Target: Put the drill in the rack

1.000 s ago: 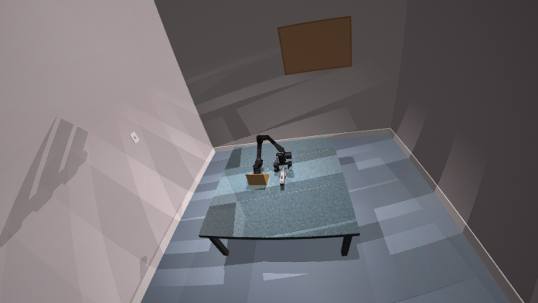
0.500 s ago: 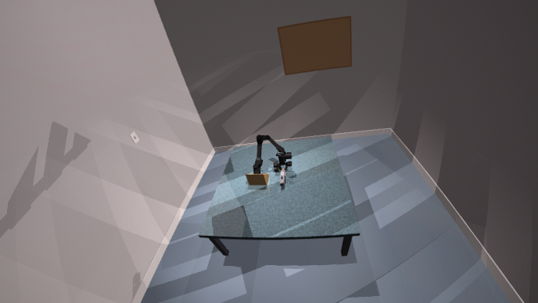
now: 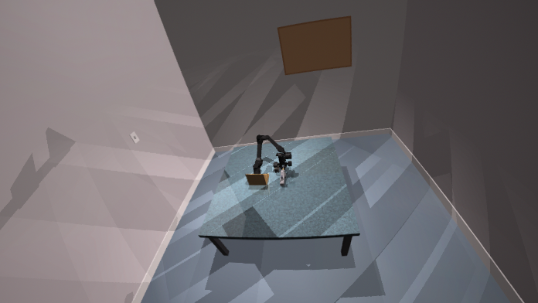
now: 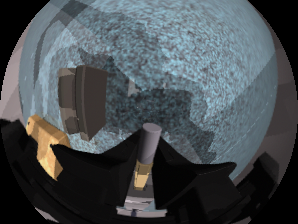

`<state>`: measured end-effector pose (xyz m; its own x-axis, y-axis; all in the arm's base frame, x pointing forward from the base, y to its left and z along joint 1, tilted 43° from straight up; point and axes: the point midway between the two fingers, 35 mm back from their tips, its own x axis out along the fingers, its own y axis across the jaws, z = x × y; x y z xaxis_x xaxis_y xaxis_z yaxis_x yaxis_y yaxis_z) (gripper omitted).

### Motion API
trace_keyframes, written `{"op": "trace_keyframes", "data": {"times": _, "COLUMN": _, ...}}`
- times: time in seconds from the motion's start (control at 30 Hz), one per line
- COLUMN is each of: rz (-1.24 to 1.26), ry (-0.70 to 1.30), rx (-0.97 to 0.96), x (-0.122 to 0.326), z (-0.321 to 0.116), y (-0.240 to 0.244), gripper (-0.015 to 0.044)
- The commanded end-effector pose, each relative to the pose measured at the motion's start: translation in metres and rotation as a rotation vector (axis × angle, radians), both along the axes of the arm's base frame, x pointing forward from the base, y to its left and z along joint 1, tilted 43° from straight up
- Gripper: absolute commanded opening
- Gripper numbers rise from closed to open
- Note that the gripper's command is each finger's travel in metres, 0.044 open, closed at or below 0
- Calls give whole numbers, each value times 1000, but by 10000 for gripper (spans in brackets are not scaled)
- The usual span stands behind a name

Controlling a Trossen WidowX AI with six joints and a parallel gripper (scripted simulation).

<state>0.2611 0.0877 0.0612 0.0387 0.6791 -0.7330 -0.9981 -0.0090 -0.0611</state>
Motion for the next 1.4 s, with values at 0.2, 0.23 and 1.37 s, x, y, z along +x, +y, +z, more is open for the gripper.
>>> {"op": "trace_keyframes", "data": {"times": 0.2, "rz": -2, "ry": 1, "rx": 1, "x": -1, "z": 2, "y": -2, "gripper": 0}}
{"op": "trace_keyframes", "data": {"times": 0.23, "rz": -2, "ry": 1, "rx": 1, "x": -1, "z": 2, "y": -2, "gripper": 0}}
{"op": "trace_keyframes", "data": {"times": 1.37, "rz": -2, "ry": 1, "rx": 3, "x": -1, "z": 35, "y": 30, "gripper": 0}}
